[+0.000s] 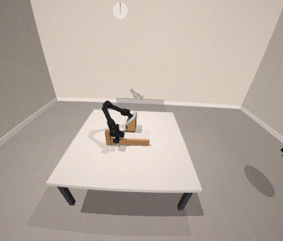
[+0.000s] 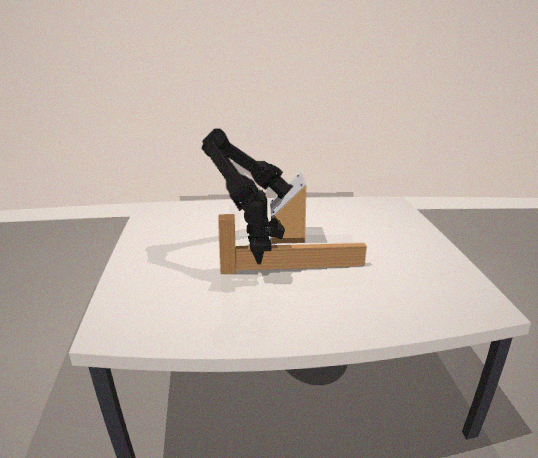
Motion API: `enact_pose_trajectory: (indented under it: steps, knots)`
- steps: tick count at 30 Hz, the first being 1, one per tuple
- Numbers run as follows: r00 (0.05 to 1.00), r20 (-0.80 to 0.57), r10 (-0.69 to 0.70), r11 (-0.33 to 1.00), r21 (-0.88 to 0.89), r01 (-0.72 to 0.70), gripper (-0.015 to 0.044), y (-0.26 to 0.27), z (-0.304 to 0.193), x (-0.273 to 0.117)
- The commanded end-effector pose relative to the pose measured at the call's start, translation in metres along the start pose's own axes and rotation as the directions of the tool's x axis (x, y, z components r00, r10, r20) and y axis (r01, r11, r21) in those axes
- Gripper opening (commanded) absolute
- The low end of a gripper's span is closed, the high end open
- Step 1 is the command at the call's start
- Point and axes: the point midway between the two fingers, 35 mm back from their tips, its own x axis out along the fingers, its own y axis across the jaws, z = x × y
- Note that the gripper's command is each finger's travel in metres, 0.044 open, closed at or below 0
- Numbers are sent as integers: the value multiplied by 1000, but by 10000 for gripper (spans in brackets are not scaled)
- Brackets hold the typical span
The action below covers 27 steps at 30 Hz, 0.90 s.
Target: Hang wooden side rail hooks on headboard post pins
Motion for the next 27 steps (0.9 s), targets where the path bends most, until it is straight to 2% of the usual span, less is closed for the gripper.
enact_pose_trajectory:
  steps: [1, 4, 8, 15, 20, 27]
  knots:
    - [1000, 0, 0, 1000, 1, 0, 263, 0, 0, 0]
    - [1000, 0, 0, 1000, 1, 0, 341, 0, 0, -2]
    - [1000, -2, -1, 1000, 4, 1, 440, -1, 0, -30]
    - [1000, -3, -2, 1000, 5, 2, 440, 0, 3, -40]
    - [1000, -2, -2, 1000, 4, 2, 440, -1, 31, -40]
    - [1000, 1, -9, 1000, -1, 9, 440, -3, 28, -42]
